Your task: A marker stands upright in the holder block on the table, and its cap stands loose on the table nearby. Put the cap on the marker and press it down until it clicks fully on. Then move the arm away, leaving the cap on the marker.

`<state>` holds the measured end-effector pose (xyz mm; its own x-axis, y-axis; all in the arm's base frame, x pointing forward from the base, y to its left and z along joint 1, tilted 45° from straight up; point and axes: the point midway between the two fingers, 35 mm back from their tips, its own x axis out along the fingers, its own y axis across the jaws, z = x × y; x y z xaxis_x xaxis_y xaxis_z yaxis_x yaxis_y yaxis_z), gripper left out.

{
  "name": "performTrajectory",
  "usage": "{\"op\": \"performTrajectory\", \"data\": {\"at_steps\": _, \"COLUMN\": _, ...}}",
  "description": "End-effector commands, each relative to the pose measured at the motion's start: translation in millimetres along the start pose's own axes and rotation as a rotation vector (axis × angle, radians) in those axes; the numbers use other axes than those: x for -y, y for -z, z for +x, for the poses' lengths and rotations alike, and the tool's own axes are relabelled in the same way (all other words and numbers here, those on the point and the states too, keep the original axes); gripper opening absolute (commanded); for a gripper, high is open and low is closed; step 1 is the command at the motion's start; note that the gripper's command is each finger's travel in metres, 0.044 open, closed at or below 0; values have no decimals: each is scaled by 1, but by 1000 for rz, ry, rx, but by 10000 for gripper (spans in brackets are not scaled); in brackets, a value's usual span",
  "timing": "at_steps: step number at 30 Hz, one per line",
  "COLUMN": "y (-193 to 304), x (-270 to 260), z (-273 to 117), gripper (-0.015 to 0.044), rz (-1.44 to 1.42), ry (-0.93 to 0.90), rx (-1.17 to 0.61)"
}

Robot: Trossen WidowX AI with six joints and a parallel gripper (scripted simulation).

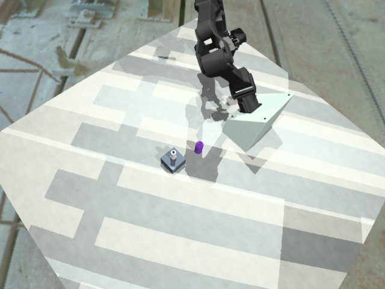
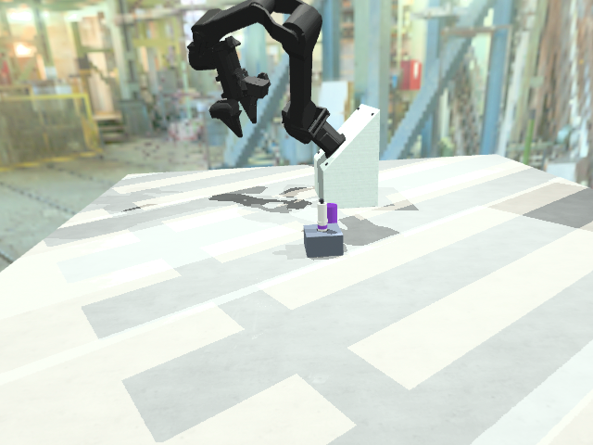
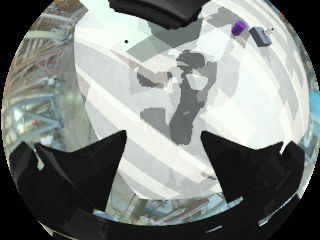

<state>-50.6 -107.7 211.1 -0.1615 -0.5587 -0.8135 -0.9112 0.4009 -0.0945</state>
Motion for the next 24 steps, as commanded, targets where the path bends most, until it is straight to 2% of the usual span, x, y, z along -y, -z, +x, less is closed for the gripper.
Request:
{"op": "performTrajectory", "data": {"at_steps": 1, "y": 0, "x": 0, "z": 1, "gripper": 374, "rz": -11, "ry": 3, "rx": 4}}
{"op": "performTrajectory", "data": {"at_steps": 6, "y": 1, "x": 11, "z": 16, "gripper": 249, "rz": -317, "ry": 70, "rx": 96}}
{"op": "performTrajectory", "data": {"at_steps": 24, "y": -26, "x": 94, "z": 70, "gripper": 249, "rz": -1729, "ry": 330, "rx": 296}}
